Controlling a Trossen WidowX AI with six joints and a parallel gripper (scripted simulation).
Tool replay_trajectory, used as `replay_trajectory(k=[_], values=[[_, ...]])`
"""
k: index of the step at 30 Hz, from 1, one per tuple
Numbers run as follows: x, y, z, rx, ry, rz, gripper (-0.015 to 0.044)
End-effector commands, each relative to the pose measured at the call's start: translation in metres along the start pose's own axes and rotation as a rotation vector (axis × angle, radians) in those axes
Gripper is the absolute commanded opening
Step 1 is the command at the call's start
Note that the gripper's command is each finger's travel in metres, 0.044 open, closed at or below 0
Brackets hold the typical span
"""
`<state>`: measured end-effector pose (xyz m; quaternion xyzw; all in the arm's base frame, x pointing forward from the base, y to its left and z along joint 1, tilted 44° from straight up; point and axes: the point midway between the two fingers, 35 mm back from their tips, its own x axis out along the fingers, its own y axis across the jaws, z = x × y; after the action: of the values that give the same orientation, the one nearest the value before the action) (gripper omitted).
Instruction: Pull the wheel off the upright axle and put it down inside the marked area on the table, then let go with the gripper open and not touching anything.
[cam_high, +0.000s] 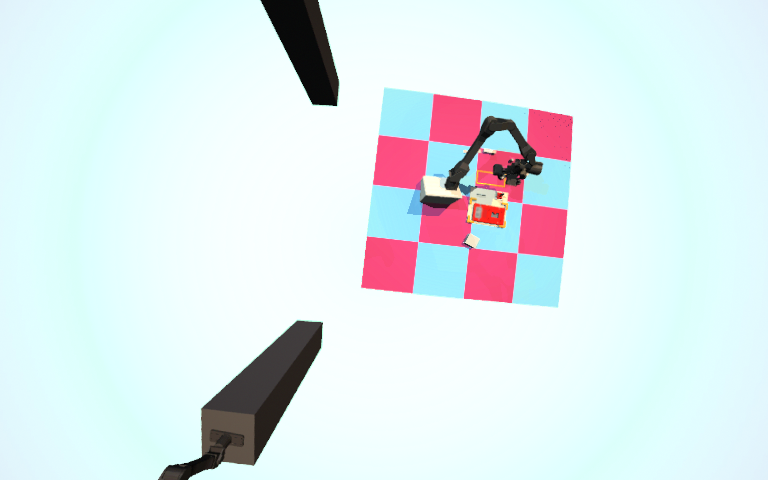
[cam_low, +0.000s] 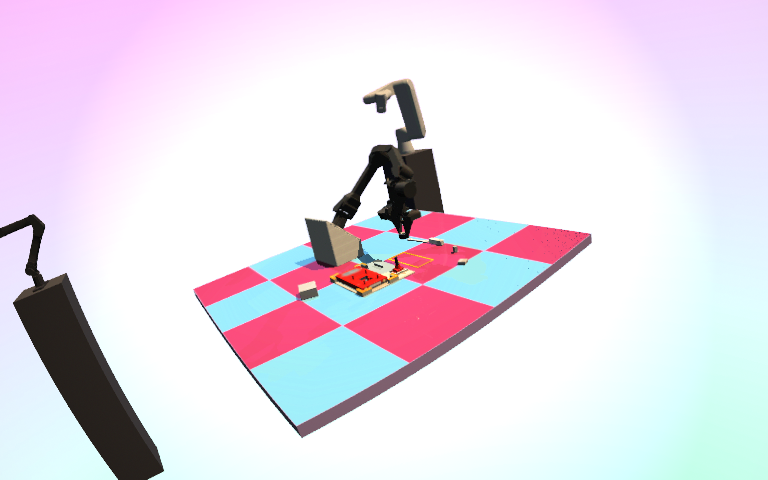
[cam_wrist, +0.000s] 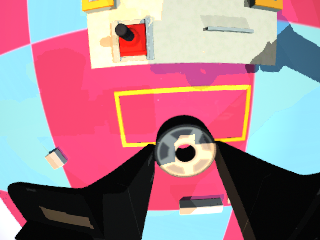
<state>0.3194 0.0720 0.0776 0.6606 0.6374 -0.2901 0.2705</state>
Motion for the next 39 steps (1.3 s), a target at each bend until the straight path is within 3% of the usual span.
replay_trajectory(k=[1, 15, 29, 36, 39], values=[[-0.001, -0.01, -0.013, -0.002, 0.005, 0.003, 0.0], [0.024, -0.011, -0.015, -0.003, 0.006, 0.003, 0.0], [0.099, -0.012, -0.016, -0.003, 0.009, 0.003, 0.0], [0.103, -0.012, -0.016, -0.002, 0.01, 0.003, 0.0], [0.099, -0.01, -0.02, -0.013, 0.016, 0.009, 0.0079]])
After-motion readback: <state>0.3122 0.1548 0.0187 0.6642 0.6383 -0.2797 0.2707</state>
